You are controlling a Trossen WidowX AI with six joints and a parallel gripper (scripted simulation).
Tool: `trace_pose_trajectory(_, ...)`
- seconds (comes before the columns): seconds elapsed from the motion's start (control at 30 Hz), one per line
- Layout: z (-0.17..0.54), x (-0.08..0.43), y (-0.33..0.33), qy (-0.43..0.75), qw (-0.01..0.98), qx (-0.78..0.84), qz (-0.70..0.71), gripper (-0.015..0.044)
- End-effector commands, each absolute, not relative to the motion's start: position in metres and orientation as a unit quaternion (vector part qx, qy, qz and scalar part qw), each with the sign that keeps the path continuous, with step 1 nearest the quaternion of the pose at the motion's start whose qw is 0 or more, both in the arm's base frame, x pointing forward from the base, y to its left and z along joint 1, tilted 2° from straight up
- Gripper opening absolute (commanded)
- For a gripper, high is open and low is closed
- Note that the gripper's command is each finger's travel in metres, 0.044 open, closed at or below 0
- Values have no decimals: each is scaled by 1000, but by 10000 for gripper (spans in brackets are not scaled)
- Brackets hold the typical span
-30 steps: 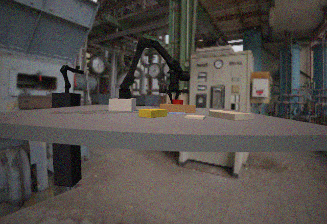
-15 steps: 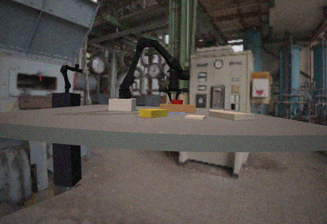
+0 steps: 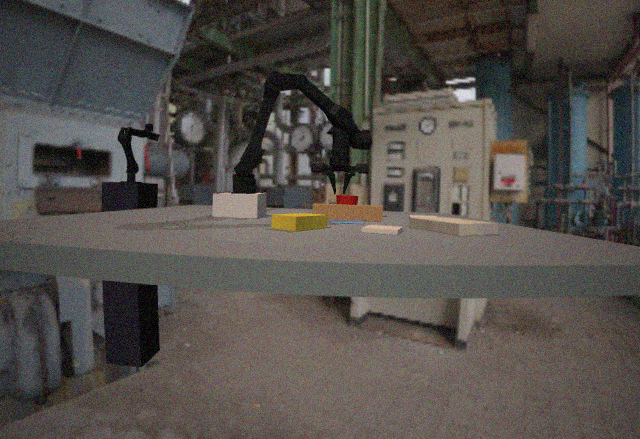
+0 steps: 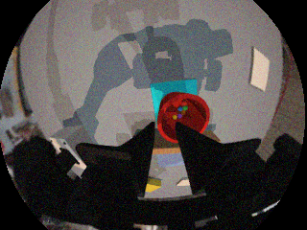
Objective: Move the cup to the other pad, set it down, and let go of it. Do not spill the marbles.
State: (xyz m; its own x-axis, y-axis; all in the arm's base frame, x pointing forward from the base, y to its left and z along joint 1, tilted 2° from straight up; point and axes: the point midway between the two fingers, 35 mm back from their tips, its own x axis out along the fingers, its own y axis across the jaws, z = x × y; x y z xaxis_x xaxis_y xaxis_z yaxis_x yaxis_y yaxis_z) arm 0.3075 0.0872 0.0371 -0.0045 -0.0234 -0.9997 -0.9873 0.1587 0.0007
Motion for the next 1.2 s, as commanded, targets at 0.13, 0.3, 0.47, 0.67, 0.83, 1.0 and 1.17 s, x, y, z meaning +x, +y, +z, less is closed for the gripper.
trace_pose_trajectory(0.13, 52, 307, 87, 544, 535, -462, 452, 128)
trace_pose_trajectory(0.3, 49, 306, 87, 545, 532, -464, 453, 206)
trace_pose_trajectory(0.47, 49, 306, 87, 545, 532, -464, 453, 338)
trace_pose_trajectory(0.67, 62, 307, 87, 545, 532, -463, 453, 440)
trace_pose_trajectory(0.83, 82, 307, 88, 545, 533, -463, 453, 440)
trace_pose_trajectory(1.0, 103, 307, 87, 544, 534, -462, 452, 440)
trace_pose_trajectory(1.17, 114, 306, 87, 544, 535, -462, 452, 440)
